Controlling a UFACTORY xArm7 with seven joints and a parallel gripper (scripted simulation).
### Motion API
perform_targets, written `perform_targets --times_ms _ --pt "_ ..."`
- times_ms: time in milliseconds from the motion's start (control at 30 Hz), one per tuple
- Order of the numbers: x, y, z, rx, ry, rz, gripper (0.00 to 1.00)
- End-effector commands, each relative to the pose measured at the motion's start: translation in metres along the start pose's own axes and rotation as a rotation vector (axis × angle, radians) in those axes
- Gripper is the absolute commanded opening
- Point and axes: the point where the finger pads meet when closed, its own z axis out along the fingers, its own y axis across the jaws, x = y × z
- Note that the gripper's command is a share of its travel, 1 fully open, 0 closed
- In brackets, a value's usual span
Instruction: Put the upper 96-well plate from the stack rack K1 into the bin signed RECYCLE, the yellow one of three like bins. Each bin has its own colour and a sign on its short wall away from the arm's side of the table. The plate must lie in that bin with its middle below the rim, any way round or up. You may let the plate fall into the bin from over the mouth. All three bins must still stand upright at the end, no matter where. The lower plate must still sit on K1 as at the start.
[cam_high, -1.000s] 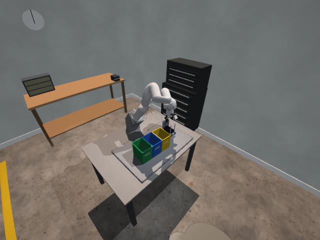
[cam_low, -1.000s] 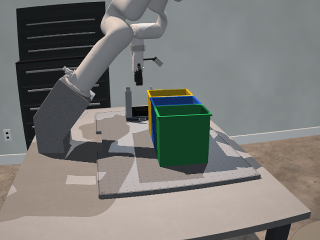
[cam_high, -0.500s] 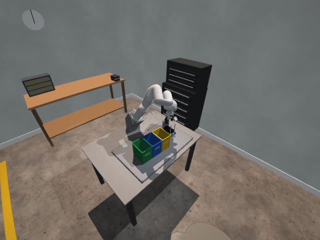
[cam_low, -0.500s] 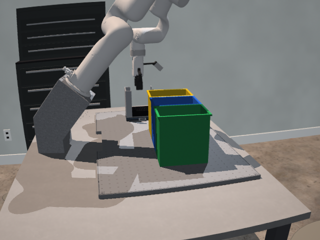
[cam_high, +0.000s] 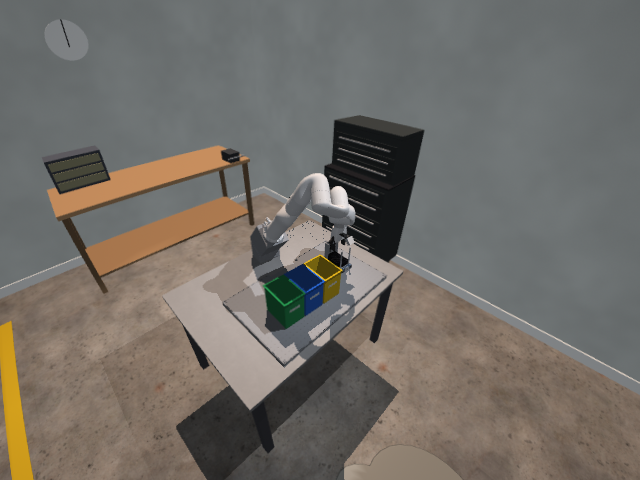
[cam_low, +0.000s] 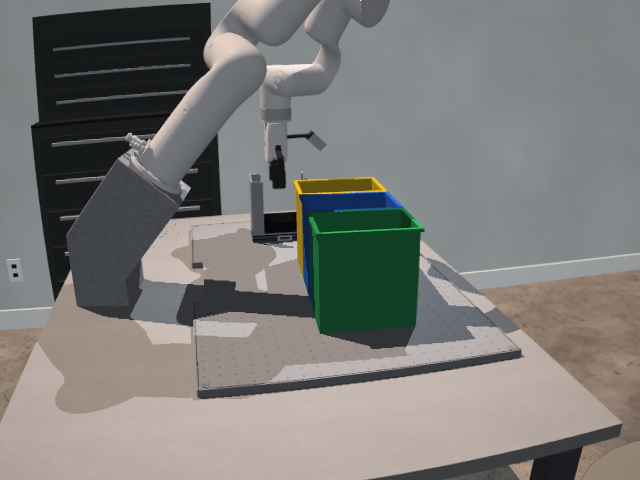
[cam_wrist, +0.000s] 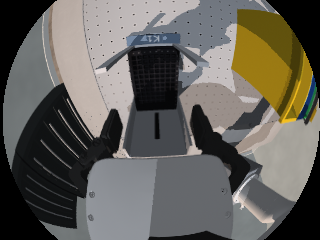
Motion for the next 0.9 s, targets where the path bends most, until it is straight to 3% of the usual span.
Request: perform_targets --times_ms 0,867 --pt "0.000 -0.001 0.008 0.003 0.003 0.000 1.00" --pt "0.000 -0.001 0.046 0.003 0.003 -0.001 1.00"
